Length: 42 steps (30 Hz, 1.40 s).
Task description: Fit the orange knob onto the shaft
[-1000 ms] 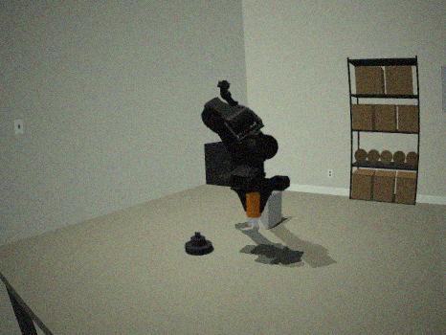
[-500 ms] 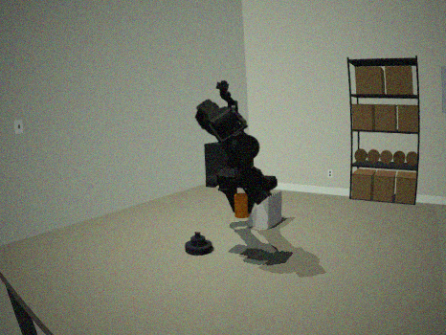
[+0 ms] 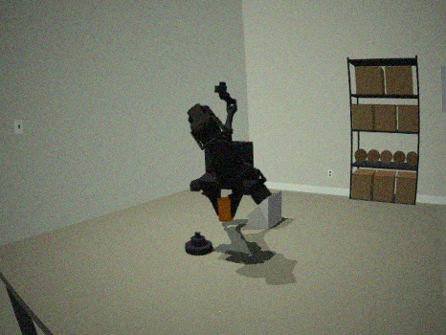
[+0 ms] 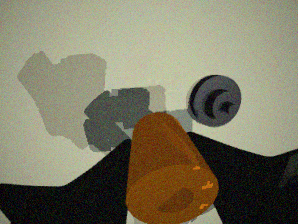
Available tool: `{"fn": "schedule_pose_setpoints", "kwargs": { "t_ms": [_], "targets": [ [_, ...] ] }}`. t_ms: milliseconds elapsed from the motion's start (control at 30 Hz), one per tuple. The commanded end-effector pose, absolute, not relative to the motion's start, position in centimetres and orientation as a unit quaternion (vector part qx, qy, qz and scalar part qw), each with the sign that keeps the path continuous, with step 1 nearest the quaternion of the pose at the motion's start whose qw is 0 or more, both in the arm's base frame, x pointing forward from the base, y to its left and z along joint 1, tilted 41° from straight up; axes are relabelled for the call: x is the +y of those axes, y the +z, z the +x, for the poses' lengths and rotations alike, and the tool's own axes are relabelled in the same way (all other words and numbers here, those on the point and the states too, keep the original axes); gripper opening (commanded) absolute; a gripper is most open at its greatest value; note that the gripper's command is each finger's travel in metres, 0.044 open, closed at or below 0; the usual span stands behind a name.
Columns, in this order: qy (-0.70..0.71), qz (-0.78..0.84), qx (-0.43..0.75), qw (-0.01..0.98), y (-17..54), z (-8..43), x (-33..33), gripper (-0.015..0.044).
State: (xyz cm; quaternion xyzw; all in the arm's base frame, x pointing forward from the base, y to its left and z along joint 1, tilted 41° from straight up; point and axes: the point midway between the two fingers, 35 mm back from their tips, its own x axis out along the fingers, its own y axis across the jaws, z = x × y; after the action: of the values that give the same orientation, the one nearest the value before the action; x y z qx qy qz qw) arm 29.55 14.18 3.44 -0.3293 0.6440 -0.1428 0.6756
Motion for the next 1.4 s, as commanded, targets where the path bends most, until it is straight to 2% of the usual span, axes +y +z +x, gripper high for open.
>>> {"fn": "schedule_pose_setpoints", "kwargs": {
  "t_ms": [0,1033,1367],
  "targets": [
    [-0.141,-0.332,0.642,0.677,4.1,30.0,13.0,0.0],
    [-0.153,-0.338,0.638,0.674,7.8,31.7,4.3,0.0],
    [-0.153,-0.339,0.638,0.674,6.3,31.9,2.9,0.0]
  ]
}}
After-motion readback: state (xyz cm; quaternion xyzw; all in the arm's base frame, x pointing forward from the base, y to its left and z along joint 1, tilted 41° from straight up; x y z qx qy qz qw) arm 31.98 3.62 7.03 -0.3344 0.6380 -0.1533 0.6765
